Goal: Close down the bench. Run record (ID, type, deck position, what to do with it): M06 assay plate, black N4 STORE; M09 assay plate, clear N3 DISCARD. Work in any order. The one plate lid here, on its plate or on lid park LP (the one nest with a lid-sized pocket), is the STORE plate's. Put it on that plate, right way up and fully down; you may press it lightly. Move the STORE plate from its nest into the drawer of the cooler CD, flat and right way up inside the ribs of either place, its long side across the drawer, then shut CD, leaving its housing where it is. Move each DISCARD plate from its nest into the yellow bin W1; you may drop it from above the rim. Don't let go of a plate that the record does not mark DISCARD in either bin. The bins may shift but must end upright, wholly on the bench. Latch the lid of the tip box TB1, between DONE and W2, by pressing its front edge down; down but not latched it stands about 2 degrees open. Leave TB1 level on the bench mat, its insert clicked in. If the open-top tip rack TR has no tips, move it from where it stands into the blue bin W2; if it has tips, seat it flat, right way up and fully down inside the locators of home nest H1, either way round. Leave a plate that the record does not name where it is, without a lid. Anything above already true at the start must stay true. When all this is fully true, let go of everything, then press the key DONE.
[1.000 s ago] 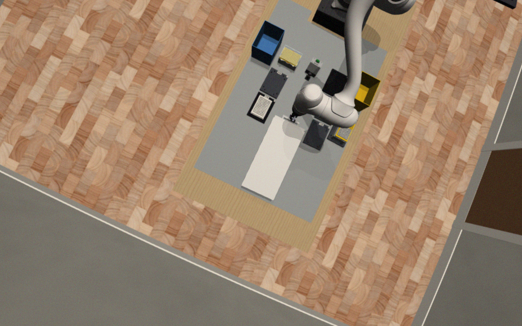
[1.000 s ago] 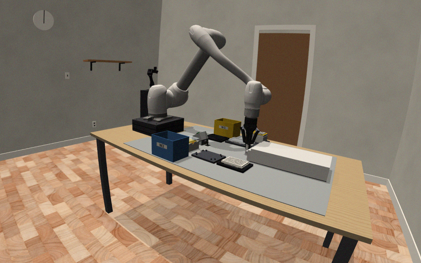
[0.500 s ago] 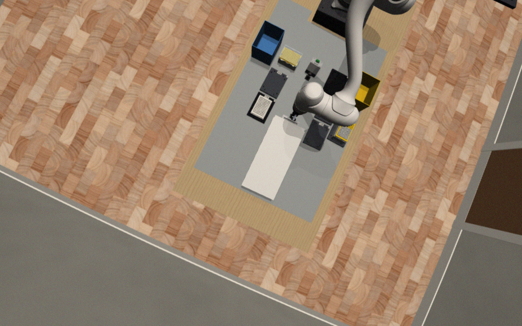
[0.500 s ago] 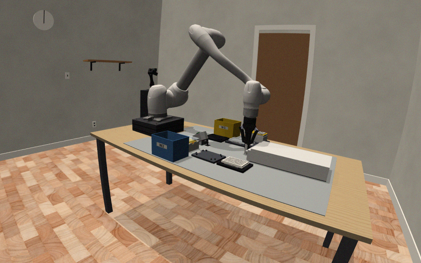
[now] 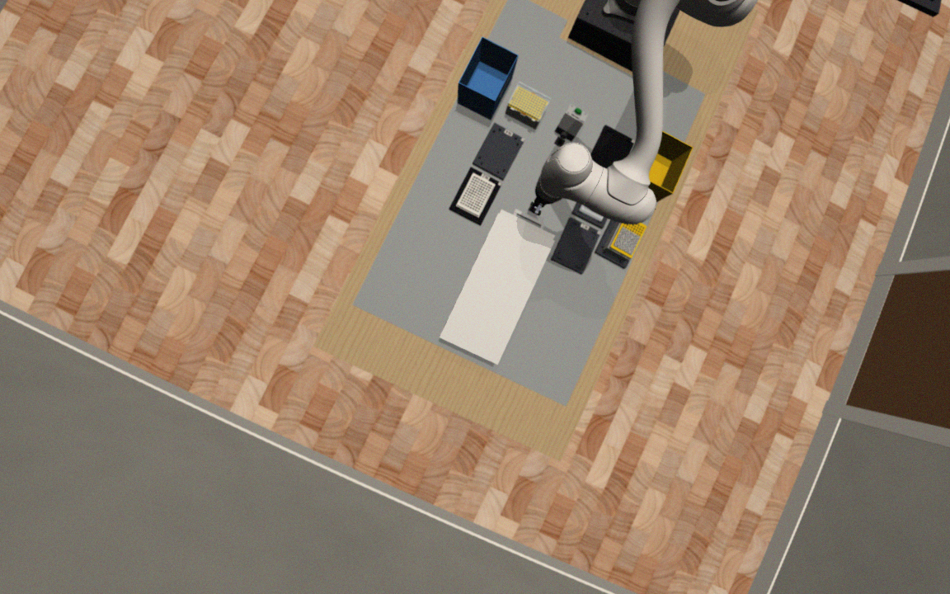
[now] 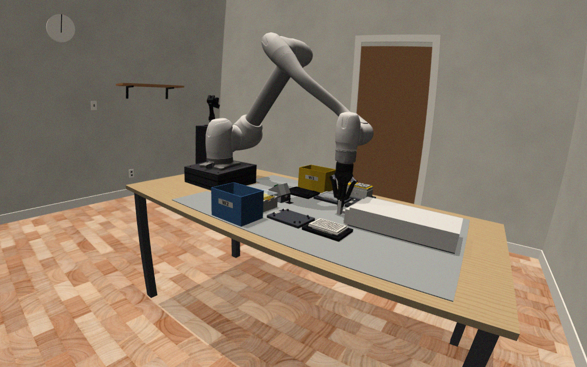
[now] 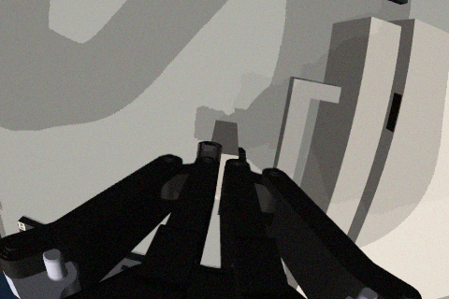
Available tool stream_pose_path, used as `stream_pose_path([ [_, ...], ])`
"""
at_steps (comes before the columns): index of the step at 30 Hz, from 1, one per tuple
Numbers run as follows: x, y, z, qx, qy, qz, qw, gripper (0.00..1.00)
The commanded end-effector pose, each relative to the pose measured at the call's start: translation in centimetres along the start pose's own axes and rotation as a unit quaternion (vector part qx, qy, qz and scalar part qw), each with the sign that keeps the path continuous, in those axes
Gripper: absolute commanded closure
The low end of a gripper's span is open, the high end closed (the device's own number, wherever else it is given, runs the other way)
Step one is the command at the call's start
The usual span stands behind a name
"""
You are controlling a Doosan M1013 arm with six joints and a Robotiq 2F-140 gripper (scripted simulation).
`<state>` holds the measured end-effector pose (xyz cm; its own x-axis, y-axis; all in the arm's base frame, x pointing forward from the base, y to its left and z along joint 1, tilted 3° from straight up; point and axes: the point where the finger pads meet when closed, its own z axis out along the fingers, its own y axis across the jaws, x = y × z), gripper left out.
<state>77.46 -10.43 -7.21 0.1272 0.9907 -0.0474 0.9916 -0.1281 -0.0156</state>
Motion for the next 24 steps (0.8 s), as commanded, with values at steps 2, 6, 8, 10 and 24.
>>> stream_pose_path([
  [2, 0.0, -0.6, 0.0, 0.000, 0.000, 0.000, 1.000, 1.00],
  [6, 0.0, -1.1, 0.0, 0.000, 0.000, 0.000, 1.000, 1.00],
  [8, 0.0, -1.4, 0.0, 0.000, 0.000, 0.000, 1.000, 1.00],
  [10, 0.0, -1.6, 0.0, 0.000, 0.000, 0.000, 1.000, 1.00],
  [24, 0.0, -3.2, 0.0, 0.000, 0.000, 0.000, 1.000, 1.00],
])
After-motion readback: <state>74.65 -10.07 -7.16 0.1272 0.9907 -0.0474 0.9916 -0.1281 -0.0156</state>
